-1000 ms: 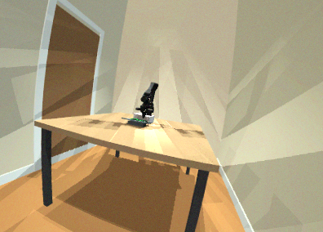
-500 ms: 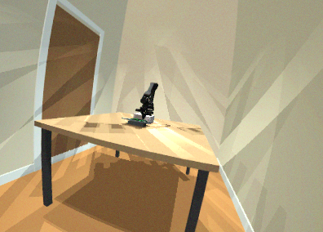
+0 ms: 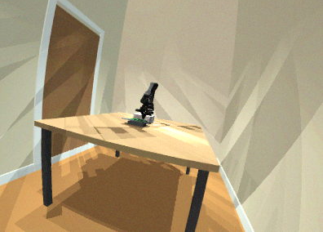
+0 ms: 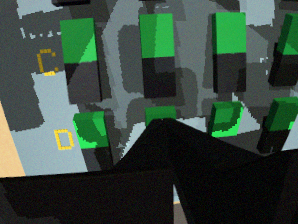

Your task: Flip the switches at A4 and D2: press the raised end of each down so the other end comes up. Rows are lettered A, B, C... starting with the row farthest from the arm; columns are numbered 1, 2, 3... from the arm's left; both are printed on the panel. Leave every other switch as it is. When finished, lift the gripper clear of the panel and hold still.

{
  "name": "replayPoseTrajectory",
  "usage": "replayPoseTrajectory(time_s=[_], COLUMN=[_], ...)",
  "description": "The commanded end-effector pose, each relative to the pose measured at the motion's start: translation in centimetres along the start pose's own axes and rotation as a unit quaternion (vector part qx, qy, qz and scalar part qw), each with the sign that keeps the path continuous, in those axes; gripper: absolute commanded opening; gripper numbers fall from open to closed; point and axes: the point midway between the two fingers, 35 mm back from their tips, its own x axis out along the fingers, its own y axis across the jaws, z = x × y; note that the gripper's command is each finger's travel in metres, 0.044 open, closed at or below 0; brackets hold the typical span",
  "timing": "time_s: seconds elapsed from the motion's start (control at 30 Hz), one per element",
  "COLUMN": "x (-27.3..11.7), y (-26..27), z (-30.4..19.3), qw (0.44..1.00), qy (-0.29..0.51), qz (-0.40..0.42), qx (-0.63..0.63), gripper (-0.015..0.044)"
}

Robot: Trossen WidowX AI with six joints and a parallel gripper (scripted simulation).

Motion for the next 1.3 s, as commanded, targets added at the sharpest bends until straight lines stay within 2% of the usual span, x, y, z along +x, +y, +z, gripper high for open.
replayPoseTrajectory(time_s=[0.0, 1.27], x=[0.08, 0.59], y=[0.0, -0.01], z=[-0.01, 0.0], qw=[1.0, 1.0], qy=[0.0, 0.0], qz=[0.0, 0.0], qx=[0.002, 0.002], gripper=[0.0, 0.0])
